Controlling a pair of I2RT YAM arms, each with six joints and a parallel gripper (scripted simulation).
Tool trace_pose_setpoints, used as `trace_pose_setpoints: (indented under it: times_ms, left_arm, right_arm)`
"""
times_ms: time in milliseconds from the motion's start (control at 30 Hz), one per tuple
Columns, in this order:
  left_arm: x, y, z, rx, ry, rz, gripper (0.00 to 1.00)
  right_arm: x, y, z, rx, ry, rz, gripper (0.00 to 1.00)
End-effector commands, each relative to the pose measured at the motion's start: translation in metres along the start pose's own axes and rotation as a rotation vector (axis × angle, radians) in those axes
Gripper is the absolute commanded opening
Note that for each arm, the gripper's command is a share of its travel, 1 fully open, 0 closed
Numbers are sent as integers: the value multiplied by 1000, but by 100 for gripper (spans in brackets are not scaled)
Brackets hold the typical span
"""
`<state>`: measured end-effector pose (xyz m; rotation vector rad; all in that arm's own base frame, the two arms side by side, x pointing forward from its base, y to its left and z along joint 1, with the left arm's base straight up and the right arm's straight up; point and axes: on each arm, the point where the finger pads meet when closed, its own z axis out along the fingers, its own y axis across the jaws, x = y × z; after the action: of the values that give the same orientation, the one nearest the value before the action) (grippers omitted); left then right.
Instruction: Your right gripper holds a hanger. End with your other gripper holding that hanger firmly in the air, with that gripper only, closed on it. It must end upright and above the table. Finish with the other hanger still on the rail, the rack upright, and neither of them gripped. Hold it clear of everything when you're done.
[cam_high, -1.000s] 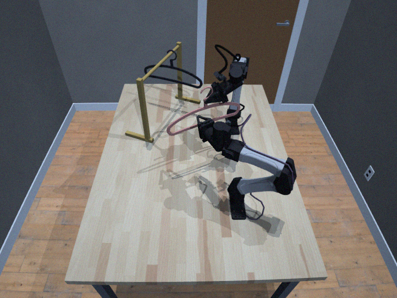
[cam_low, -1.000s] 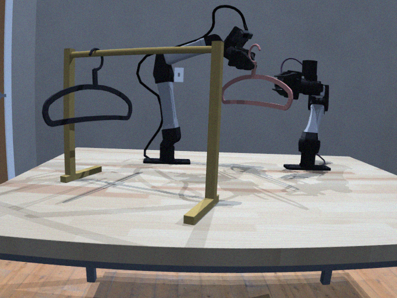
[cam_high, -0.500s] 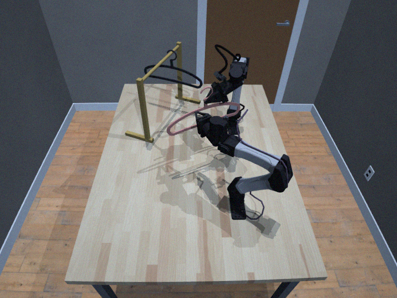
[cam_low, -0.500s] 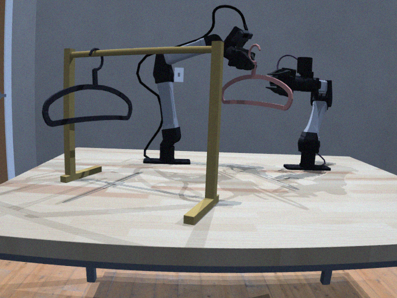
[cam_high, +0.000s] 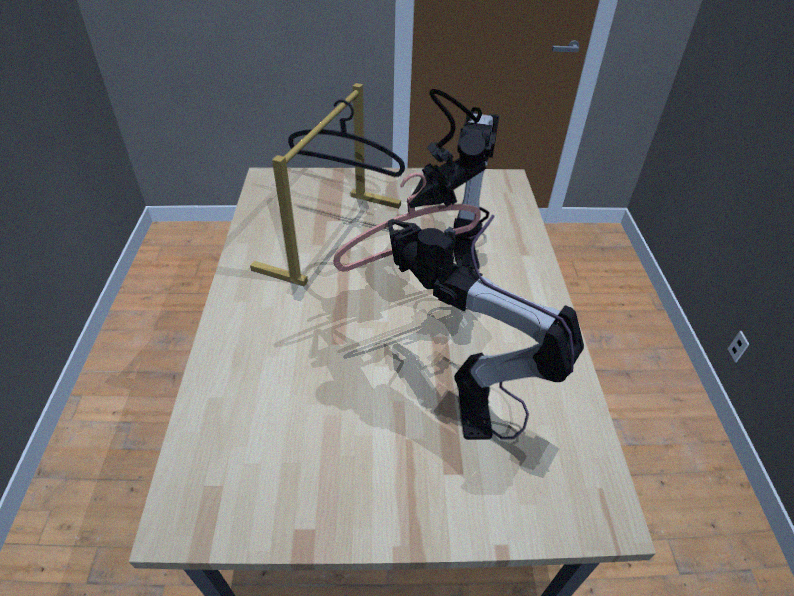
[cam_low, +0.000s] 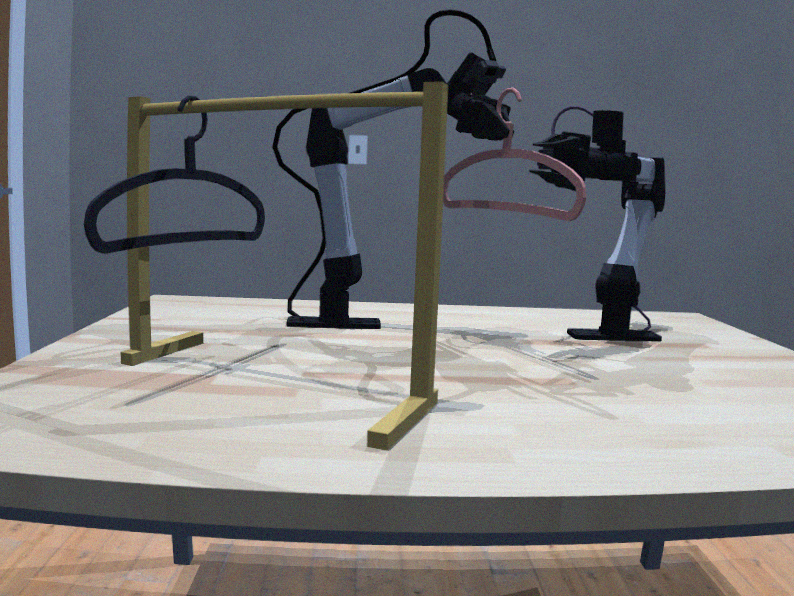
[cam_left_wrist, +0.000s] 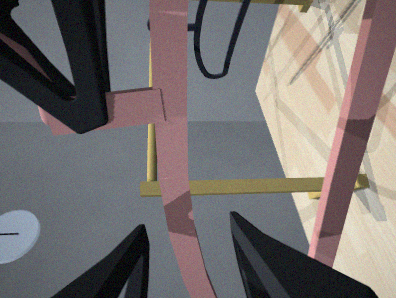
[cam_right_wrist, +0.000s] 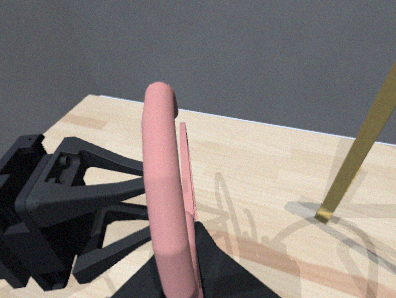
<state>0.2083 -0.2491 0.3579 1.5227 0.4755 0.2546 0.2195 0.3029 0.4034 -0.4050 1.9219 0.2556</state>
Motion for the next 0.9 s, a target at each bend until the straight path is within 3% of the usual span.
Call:
trace_pose_setpoints:
  times_ms: [0, 400, 867]
  left_arm:
    - [-4, 17, 10, -41, -6, 15, 47]
    - [-3, 25, 26, -41, -6, 13, 35]
    - [-3, 24, 27, -36, -5, 10, 9]
  right_arm:
    - [-16, -5, -10, -1, -33, 25, 1]
    - [-16, -5, -10, -1, -33, 25, 1]
    - [-17, -5, -10, -2, -33, 26, 1]
